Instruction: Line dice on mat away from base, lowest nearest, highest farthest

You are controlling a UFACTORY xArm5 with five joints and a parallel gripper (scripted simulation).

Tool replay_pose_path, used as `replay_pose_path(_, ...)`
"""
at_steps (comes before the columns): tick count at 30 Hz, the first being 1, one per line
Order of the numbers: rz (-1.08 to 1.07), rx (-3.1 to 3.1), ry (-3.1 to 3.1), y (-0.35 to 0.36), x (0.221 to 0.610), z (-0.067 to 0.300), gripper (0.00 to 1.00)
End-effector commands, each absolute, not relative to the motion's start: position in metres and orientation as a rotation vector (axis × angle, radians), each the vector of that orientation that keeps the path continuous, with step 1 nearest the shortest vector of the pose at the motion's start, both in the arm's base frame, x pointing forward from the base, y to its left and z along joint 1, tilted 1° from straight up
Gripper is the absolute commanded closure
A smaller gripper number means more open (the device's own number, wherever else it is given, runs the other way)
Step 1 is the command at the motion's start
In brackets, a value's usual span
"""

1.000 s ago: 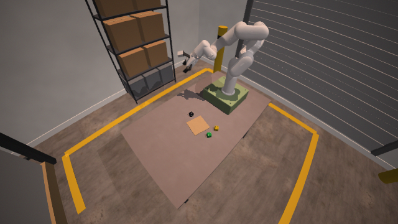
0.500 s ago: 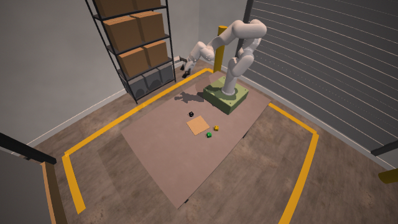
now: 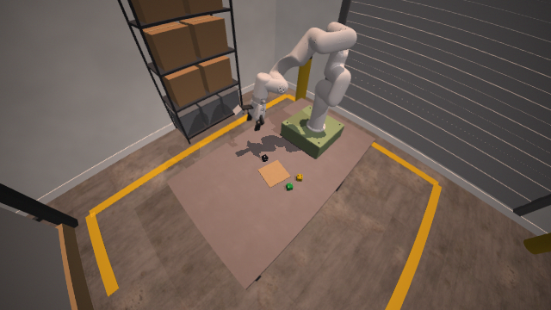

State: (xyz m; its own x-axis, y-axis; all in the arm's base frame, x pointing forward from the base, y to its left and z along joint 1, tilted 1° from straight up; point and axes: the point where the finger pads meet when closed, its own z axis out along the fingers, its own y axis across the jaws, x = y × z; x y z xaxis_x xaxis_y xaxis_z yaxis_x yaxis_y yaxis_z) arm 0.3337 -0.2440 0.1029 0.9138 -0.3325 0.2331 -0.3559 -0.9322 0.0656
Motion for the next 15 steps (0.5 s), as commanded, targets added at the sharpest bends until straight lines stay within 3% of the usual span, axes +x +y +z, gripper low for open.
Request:
replay_pose_path(1, 0.187, 3.062, -0.408, -0.205, 0.373, 0.078, 0.00)
replay_pose_path(15, -0.017, 3.137, -0.218, -0.141, 0.400, 0.049, 0.00)
